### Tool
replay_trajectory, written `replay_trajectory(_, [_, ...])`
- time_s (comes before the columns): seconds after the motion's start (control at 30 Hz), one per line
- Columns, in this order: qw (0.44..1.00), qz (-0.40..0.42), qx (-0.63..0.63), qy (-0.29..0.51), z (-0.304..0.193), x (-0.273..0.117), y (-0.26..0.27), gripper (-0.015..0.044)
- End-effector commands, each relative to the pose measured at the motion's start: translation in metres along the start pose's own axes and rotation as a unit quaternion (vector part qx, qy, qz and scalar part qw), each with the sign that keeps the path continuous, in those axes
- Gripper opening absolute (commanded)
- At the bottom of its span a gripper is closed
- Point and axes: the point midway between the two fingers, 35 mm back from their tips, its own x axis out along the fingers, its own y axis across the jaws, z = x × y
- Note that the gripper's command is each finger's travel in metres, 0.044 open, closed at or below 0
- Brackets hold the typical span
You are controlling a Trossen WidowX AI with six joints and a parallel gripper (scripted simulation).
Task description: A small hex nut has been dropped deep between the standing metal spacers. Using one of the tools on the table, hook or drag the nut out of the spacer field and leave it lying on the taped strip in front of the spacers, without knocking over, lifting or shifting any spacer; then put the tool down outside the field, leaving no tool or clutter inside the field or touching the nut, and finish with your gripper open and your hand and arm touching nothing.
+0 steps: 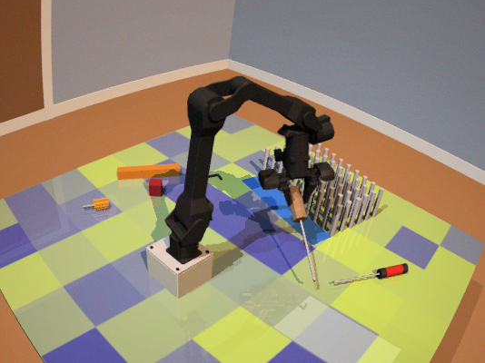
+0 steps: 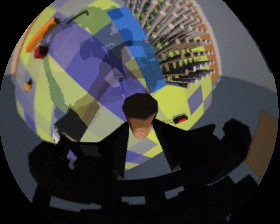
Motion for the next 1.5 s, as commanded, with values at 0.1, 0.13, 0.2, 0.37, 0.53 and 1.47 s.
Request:
replay_trajectory(0.1, [0.994, -0.013, 0.105, -0.010, -0.018, -0.001, -0.020, 0.0000])
replay_trajectory(0.13, [0.993, -0.018, 0.120, -0.010, -0.022, -0.001, -0.024, 0.0000])
replay_trajectory(0.2, [0.988, -0.014, 0.150, -0.013, -0.027, -0.001, -0.028, 0.0000])
replay_trajectory(0.37, [0.975, -0.001, 0.223, -0.021, -0.041, 0.001, -0.036, 0.0000])
replay_trajectory(0.53, [0.952, 0.014, 0.303, -0.030, -0.057, 0.003, -0.045, 0.0000])
replay_trajectory(1.47, [0.713, 0.091, 0.692, -0.072, -0.166, 0.012, -0.078, 0.0000])
